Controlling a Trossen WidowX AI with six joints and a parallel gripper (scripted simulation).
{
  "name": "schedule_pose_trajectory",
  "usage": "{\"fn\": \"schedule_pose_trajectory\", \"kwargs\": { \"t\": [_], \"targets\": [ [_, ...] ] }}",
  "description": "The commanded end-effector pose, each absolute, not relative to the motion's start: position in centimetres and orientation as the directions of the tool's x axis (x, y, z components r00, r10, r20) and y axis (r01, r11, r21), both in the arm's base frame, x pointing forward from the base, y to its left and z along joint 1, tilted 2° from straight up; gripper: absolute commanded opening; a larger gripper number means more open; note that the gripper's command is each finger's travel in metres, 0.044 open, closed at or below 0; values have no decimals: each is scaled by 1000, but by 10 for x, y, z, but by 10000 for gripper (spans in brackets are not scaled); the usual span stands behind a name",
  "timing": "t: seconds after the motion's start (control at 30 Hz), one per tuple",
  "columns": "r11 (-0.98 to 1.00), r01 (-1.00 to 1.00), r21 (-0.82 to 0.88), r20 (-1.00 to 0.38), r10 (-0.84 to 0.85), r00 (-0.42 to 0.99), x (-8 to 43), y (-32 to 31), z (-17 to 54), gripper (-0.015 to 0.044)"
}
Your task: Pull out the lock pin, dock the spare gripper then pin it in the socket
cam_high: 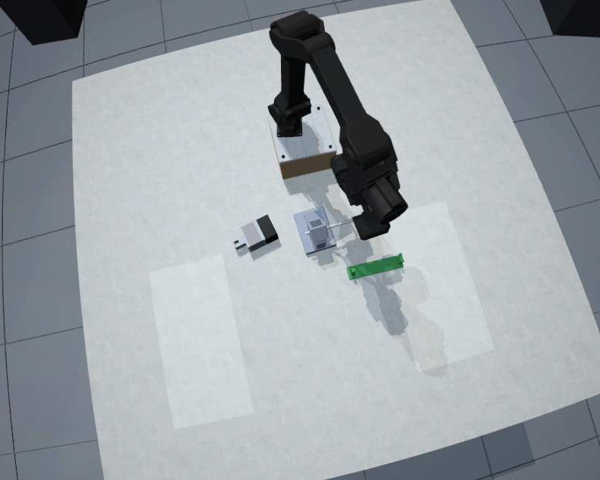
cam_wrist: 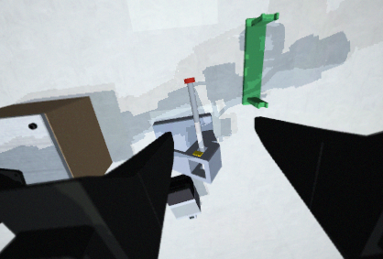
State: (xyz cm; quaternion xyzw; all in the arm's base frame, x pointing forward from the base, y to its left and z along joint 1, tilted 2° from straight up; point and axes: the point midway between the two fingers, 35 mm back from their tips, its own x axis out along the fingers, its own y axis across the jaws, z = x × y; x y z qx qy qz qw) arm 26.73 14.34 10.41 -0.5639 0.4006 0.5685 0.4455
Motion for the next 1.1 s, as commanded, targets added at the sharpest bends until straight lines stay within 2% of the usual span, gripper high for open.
{"fn": "schedule_pose_trajectory", "kwargs": {
  "t": [0.0, 0.1, 1.07],
  "targets": [
    [-277, -961, -15, -999, 46, 2, 263, 148, 67, 300],
    [-277, -961, -14, -999, 46, 2, 261, 150, 46, 300],
    [-277, -961, -14, -999, 46, 1, 260, 151, 4, 300]
  ]
}}
